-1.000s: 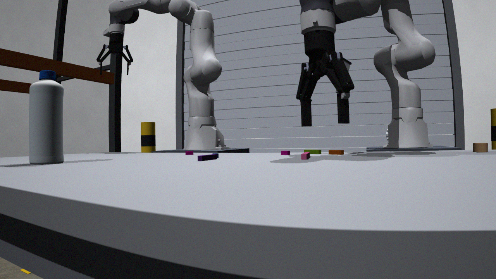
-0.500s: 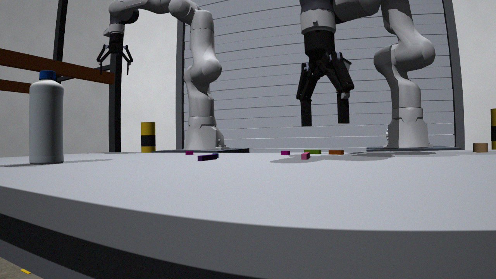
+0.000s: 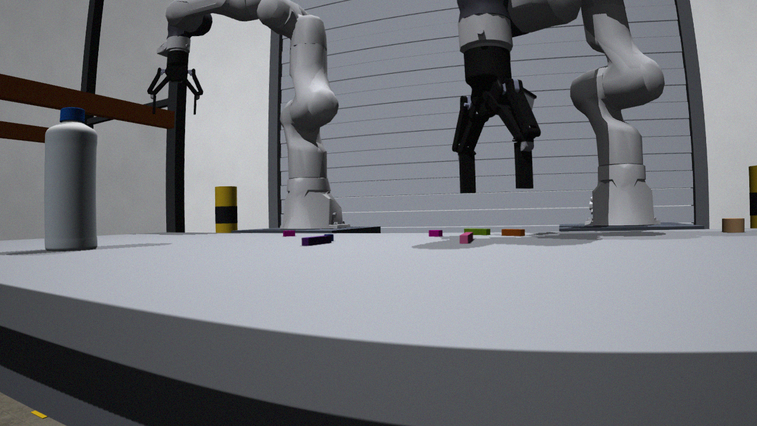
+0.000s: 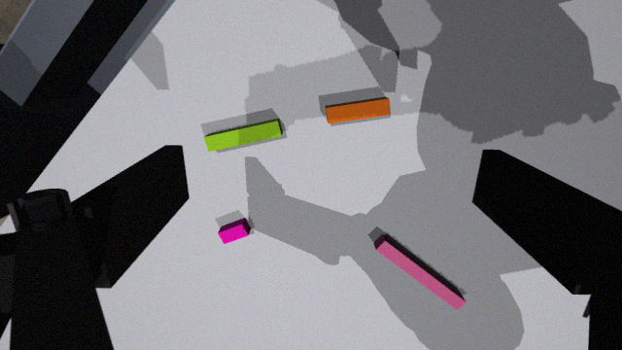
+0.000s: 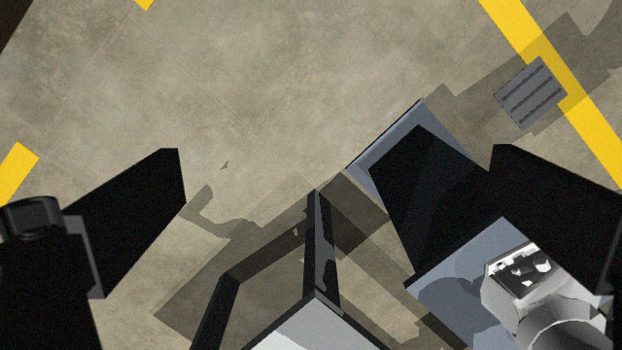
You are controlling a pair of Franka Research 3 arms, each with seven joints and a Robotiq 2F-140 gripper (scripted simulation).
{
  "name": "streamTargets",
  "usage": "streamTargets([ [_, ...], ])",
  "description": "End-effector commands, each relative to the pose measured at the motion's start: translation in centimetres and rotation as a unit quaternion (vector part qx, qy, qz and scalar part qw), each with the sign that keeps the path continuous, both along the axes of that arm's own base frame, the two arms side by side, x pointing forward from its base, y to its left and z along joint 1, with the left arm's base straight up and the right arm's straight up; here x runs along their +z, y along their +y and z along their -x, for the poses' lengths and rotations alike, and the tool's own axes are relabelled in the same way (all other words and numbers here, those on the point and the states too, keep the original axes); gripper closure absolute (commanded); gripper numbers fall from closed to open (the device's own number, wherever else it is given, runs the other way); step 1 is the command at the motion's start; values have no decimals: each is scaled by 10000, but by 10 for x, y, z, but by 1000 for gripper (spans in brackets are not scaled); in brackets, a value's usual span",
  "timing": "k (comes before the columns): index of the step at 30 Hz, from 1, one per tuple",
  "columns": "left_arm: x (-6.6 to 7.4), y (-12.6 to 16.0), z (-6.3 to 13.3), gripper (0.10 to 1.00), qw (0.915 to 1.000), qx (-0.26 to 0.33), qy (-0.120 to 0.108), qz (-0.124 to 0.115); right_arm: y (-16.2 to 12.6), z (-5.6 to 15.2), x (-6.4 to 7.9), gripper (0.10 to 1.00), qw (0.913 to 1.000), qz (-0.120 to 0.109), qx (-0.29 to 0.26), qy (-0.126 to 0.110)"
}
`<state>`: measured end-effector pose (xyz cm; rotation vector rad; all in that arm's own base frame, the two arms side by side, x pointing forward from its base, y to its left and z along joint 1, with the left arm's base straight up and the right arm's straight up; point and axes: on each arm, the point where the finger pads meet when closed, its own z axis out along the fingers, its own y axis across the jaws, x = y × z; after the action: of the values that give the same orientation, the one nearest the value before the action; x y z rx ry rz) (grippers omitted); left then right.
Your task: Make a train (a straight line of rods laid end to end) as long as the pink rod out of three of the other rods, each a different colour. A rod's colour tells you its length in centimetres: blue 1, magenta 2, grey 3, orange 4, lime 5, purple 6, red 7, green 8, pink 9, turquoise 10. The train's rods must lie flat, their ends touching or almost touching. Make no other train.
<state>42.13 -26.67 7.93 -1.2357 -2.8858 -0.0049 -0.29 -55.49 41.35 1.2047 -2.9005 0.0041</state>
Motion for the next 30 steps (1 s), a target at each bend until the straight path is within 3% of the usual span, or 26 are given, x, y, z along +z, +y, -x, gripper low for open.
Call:
streamTargets([
  [1,1,-1,-1,98,10000,0,-6,18,0,-1,0,98,10000,-14,-31,1],
  [4,1,-1,-3,98,9996,275,1,18,0,-1,0,98,10000,-14,-31,1],
  [7,0,-1,-10,98,9951,992,17,17,0,-1,0,98,10000,-14,-31,1],
  [14,0,-1,-15,98,9893,1456,26,15,0,-1,0,98,10000,-14,-31,1],
  [30,-1,-1,-29,98,9590,2834,47,4,0,-1,0,98,10000,-14,-31,1],
])
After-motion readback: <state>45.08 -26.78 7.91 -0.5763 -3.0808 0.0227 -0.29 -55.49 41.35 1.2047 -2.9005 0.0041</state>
